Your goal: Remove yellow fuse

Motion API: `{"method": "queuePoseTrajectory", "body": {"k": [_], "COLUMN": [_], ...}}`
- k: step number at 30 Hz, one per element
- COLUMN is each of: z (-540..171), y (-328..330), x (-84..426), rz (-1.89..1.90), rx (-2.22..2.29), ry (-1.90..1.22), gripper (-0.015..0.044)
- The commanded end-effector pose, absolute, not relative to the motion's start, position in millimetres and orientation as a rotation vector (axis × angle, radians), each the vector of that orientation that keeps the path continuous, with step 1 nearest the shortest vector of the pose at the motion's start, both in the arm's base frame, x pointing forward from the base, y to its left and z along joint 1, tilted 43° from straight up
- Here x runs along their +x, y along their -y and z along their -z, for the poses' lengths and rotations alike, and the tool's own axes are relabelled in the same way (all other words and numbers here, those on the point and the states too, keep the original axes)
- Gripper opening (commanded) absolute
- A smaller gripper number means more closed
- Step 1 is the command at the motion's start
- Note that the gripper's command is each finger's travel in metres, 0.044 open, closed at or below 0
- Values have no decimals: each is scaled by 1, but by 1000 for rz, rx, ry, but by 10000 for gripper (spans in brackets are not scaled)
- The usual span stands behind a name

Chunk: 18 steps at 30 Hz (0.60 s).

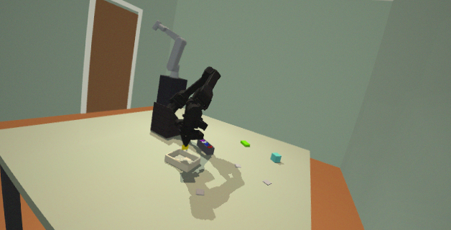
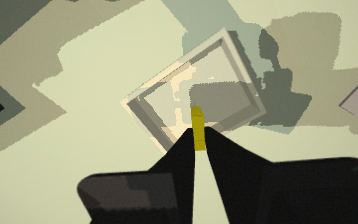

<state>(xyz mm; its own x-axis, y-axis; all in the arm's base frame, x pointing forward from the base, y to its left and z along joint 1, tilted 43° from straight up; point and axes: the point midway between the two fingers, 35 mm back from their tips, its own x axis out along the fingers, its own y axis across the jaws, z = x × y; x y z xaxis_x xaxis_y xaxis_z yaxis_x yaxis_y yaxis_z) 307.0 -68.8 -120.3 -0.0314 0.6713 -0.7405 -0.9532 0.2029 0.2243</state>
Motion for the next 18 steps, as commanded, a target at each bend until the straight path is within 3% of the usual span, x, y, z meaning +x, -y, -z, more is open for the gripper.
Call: {"method": "queuePoseTrajectory", "body": {"k": [1, 16, 18], "z": [125, 141, 139], "y": [64, 49, 52], "x": [307, 305, 305], "rz": [-1359, -1360, -1364], "rx": [-404, -403, -409], "ry": [-873, -872, -874], "gripper": [0, 0, 53]}}
